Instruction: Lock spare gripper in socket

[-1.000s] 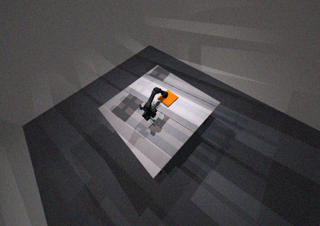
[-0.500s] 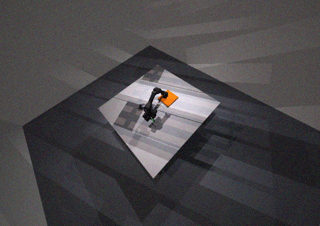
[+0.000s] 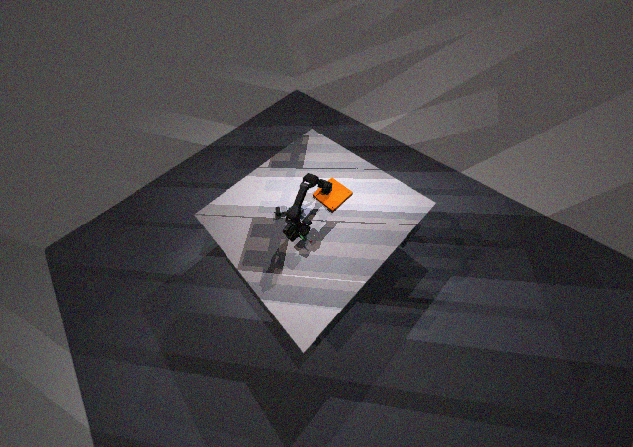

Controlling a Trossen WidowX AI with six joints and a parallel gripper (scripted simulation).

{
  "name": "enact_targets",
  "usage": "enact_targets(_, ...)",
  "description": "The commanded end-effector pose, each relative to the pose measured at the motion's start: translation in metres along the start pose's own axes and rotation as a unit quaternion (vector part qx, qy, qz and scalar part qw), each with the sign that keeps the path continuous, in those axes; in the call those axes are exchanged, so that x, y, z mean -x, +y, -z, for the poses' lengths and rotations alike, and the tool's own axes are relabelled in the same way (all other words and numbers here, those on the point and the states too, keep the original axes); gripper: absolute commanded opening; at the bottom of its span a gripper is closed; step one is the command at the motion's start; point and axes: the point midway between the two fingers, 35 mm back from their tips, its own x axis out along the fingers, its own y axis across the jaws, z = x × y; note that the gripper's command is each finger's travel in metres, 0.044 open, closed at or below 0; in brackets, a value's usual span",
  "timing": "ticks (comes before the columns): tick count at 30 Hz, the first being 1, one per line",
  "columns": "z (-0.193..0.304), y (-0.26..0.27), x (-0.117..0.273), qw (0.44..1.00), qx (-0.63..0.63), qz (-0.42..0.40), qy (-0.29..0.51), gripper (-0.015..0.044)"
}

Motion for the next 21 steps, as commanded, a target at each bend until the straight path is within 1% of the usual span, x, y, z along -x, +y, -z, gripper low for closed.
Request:
enact_targets(1,0.002,0.002,-0.009,1.0,0.002,-0.003,0.002,0.018)
enact_targets(7,0.003,0.002,-0.018,1.0,0.002,-0.003,0.002,0.018)
enact_targets(14,0.003,0.002,-0.019,1.0,0.002,-0.003,0.002,0.018)
enact_targets(20,0.003,0.002,-0.019,1.0,0.002,-0.003,0.002,0.0023)
enact_targets(21,0.003,0.002,-0.019,1.0,0.002,-0.003,0.002,0.0016)
